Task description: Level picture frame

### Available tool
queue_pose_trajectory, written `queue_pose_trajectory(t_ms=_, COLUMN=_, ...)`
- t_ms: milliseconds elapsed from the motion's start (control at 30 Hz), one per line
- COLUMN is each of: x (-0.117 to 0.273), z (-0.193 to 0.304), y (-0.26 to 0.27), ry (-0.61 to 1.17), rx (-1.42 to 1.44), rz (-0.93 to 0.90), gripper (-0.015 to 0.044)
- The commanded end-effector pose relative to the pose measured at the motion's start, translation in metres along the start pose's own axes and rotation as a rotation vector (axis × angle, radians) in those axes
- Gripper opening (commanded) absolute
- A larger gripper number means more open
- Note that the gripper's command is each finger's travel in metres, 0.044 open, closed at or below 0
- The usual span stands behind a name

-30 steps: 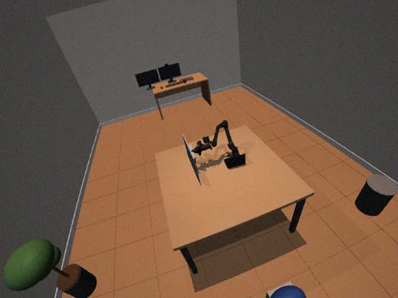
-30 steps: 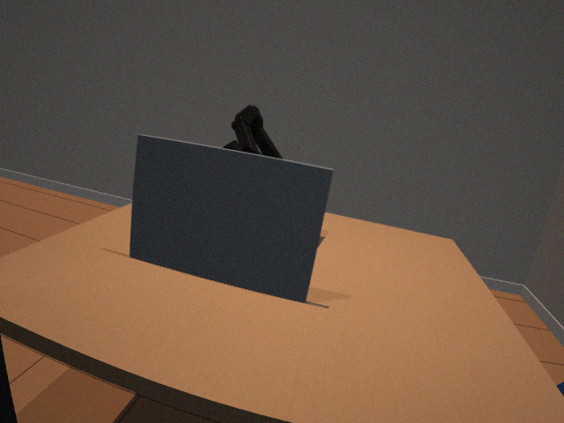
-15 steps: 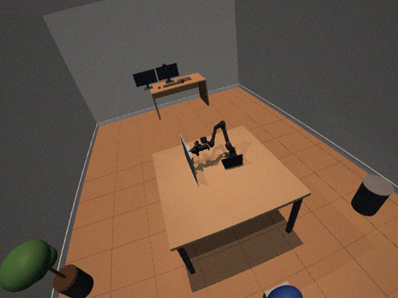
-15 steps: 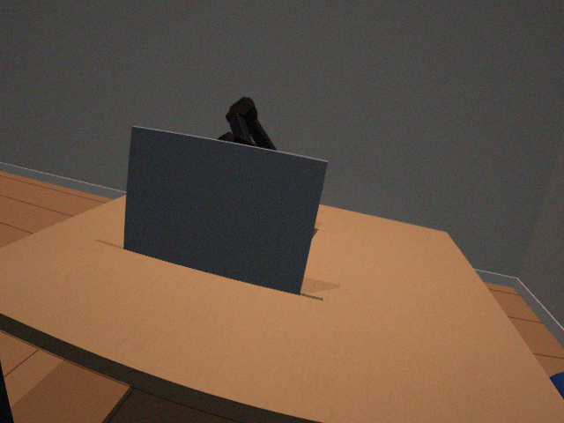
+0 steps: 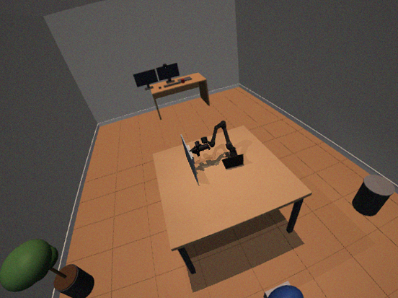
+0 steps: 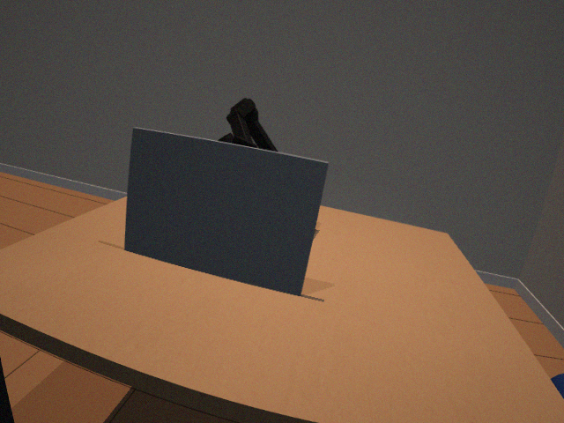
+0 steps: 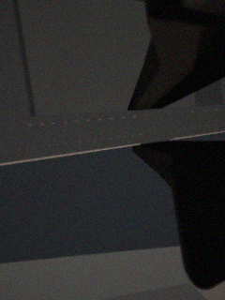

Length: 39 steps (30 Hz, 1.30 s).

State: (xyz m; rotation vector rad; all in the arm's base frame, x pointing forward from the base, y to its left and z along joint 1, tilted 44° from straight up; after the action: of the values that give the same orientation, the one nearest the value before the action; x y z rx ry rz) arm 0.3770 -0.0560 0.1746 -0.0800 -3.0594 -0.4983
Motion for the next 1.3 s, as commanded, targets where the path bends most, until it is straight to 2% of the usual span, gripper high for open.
queue_pose_trajectory(t_ms=0, x=-0.0001, z=-0.0001, y=-0.0003, ry=0.000, rx=-0.042, rz=0.001, gripper=0.0000)
queue_pose_trajectory(t_ms=1267, x=-0.0001, z=-0.0005, y=-0.0005, ry=-0.001, rx=-0.235, rz=0.001, gripper=0.0000)
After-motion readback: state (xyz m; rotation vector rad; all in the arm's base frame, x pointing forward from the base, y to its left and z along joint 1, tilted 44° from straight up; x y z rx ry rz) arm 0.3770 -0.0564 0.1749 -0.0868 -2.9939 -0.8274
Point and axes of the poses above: the point midway between the two fingers, 35 mm back from their tips, its own x axis back along the fingers, its own y axis across the jaws, z = x × y, the point moved 3 cm from there along x, back along the fingers, and after that the axes turned 13 degrees about x, right-handed, at the moved point
